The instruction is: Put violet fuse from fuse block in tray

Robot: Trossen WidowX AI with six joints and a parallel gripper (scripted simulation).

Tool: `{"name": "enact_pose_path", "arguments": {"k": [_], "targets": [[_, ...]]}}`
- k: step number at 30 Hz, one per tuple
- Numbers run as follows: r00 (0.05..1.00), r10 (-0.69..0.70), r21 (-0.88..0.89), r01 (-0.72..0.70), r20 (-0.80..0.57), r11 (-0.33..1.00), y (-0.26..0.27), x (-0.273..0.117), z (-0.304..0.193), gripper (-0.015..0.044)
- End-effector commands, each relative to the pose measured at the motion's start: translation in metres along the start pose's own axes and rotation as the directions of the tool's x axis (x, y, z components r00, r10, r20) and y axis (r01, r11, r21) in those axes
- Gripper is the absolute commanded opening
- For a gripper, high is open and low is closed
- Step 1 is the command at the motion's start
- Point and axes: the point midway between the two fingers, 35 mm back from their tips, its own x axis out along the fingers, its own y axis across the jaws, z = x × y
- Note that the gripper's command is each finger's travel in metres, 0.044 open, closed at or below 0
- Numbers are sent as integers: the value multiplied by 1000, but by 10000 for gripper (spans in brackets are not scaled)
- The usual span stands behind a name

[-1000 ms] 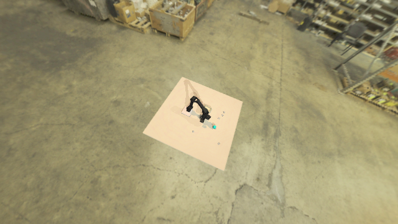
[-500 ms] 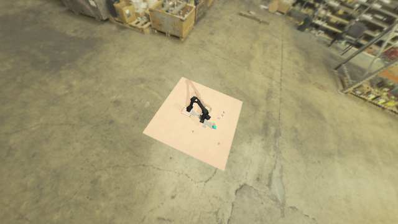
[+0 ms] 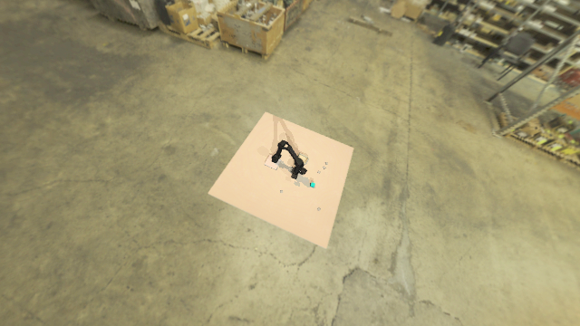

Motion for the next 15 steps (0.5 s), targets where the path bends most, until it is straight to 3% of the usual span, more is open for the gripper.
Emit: {"name": "enact_pose_path", "arguments": {"k": [1,15], "targets": [[1000,5,5,-5,-2,1000,1,5,-1,67],[1000,1,0,-1,-2,1000,0,7,-1,53]]}}
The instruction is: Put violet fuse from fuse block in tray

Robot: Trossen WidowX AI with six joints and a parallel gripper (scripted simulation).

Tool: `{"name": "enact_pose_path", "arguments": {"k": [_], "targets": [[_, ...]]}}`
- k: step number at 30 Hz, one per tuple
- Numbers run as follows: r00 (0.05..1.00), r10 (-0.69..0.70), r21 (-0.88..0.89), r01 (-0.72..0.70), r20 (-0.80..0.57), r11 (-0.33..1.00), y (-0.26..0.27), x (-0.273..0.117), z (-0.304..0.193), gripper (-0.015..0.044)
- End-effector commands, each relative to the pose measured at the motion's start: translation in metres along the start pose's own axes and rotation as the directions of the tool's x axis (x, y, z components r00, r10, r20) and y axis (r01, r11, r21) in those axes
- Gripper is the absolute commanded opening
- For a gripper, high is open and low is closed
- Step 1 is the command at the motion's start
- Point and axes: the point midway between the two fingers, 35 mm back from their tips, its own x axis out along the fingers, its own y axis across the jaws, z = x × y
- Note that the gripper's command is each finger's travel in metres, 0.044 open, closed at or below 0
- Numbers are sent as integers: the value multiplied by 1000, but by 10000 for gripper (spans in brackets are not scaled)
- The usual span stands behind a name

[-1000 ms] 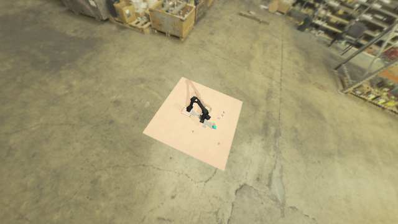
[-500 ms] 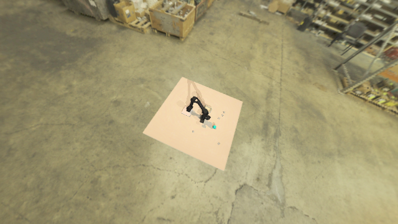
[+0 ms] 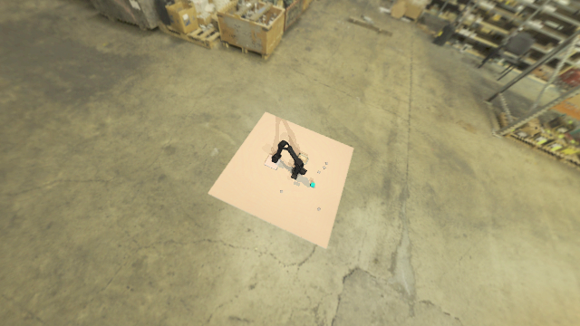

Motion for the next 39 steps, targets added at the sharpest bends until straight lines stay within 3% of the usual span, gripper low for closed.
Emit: {"name": "enact_pose_path", "arguments": {"k": [1,8,39], "targets": [[1000,0,0,0,0,1000,0,0,0,47],[1000,0,0,0,0,1000,0,0,0,0],[1000,1,1,-1,1,1000,0,-13,1,0]]}}
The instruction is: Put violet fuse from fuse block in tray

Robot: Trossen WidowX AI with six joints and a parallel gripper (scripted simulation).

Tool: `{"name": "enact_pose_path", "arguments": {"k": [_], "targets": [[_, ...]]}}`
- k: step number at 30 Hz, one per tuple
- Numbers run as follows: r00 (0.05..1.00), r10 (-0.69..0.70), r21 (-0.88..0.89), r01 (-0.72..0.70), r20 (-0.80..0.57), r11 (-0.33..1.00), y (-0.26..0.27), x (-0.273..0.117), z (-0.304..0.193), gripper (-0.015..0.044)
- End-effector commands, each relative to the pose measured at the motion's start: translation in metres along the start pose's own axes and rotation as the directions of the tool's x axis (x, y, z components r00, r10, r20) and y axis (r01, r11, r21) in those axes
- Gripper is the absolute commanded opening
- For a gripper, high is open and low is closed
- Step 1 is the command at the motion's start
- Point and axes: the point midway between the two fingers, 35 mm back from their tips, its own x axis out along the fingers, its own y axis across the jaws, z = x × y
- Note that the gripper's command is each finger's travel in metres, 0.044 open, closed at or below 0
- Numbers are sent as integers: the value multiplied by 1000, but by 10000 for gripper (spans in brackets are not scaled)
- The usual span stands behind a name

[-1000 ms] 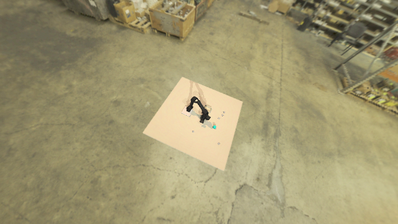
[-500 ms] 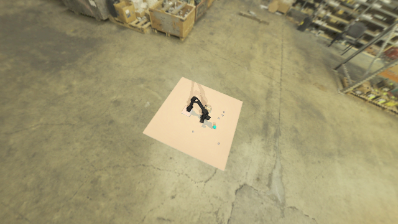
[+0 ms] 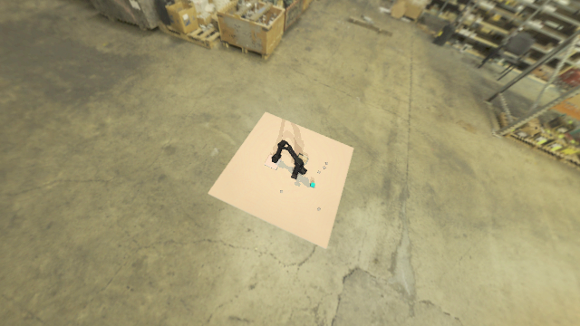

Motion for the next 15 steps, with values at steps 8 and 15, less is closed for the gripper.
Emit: {"name": "enact_pose_path", "arguments": {"k": [8,15], "targets": [[1000,1,0,-1,4,1000,0,-7,1,0],[1000,1,0,-1,4,1000,0,-10,1,0]]}}
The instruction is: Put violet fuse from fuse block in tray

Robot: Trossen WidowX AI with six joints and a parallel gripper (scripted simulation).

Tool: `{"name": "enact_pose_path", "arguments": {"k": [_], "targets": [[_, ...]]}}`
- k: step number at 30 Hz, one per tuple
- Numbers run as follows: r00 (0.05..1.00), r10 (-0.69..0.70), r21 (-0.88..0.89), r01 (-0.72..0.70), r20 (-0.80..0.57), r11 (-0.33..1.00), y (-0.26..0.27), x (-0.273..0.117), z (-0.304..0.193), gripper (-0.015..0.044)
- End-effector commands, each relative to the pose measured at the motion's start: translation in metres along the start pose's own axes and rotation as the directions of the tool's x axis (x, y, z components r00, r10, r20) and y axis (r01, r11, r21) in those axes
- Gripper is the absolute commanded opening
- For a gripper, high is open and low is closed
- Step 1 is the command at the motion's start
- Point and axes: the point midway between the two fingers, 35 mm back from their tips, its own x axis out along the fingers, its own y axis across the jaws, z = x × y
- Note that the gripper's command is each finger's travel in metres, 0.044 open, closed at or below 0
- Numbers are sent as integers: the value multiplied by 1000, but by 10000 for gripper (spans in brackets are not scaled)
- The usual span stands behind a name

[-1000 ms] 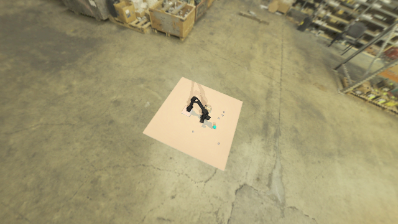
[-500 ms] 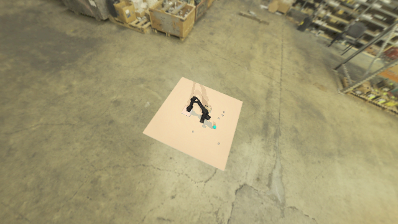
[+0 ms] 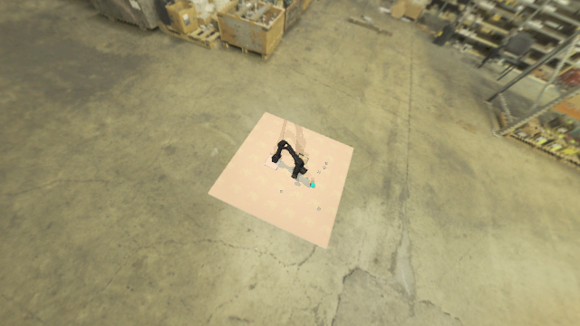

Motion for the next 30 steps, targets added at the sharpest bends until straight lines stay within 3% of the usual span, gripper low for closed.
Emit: {"name": "enact_pose_path", "arguments": {"k": [1,30], "targets": [[1000,1,-1,-1,3,1000,0,-3,1,0],[1000,3,0,-3,3,1000,0,-18,0,0]]}}
